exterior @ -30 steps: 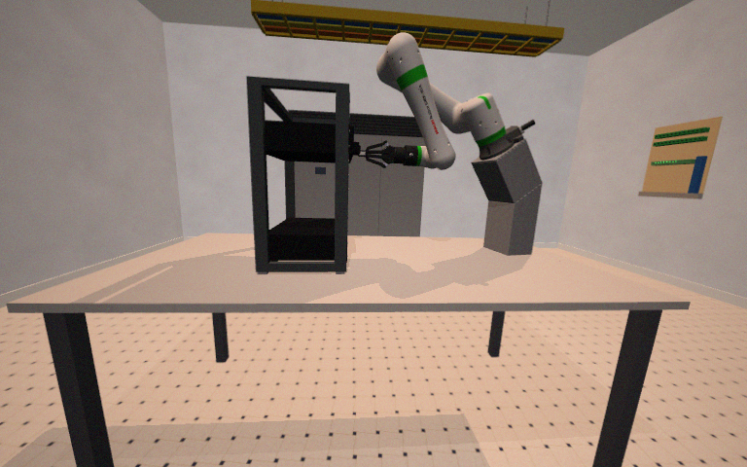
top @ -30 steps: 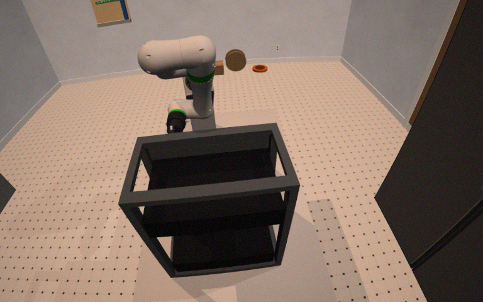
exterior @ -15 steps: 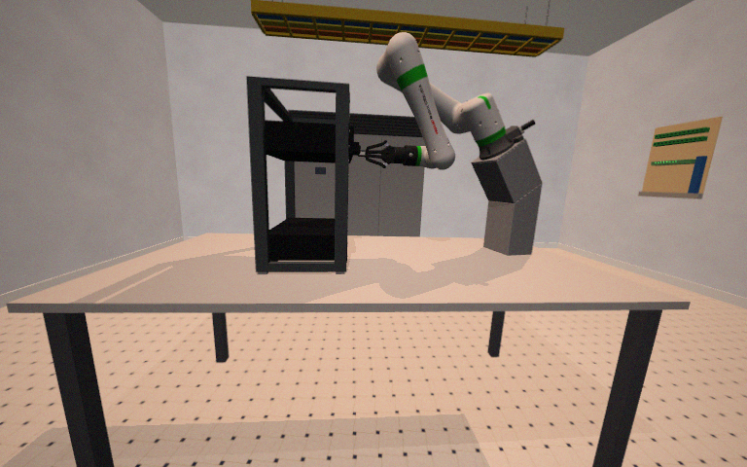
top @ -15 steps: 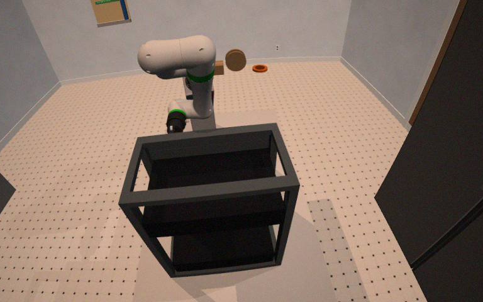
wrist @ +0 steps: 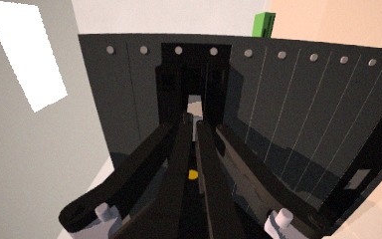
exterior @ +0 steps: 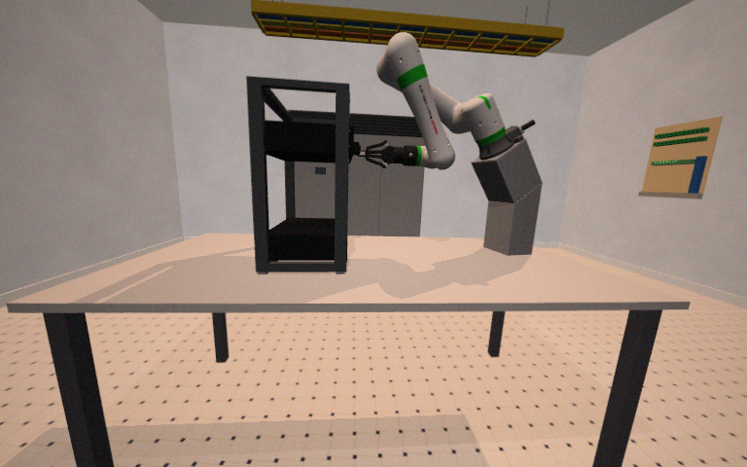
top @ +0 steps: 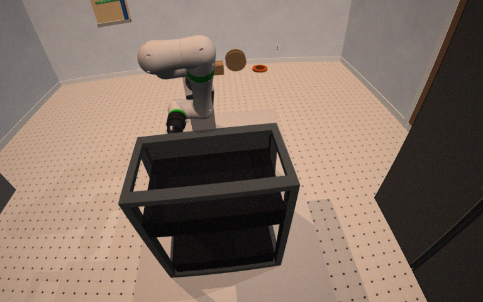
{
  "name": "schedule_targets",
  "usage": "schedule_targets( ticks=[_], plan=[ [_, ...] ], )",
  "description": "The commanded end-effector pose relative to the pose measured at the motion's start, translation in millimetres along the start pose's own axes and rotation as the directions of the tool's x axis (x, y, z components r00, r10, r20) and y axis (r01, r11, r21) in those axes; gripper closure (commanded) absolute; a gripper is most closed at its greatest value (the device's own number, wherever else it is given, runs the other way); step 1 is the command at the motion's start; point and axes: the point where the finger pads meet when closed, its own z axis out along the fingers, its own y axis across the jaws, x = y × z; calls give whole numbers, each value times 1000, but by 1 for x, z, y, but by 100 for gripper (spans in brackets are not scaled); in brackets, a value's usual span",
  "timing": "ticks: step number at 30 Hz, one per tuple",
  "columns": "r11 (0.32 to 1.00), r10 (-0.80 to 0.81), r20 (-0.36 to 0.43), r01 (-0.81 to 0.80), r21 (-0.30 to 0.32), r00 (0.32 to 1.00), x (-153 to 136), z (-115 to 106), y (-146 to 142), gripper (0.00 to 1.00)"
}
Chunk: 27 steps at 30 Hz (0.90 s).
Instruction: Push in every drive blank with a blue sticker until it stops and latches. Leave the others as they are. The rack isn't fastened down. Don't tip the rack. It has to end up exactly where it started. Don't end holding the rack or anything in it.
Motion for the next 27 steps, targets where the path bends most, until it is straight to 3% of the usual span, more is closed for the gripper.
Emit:
schedule_targets(
  ticks=[1, 21, 27],
  plan=[
    [1000, 0, 0, 0, 0, 1000, 0, 0, 0, 100],
    [1000, 0, 0, 0, 0, 1000, 0, -3, 0, 100],
    [1000, 0, 0, 0, 0, 1000, 0, -32, 0, 100]
  ],
)
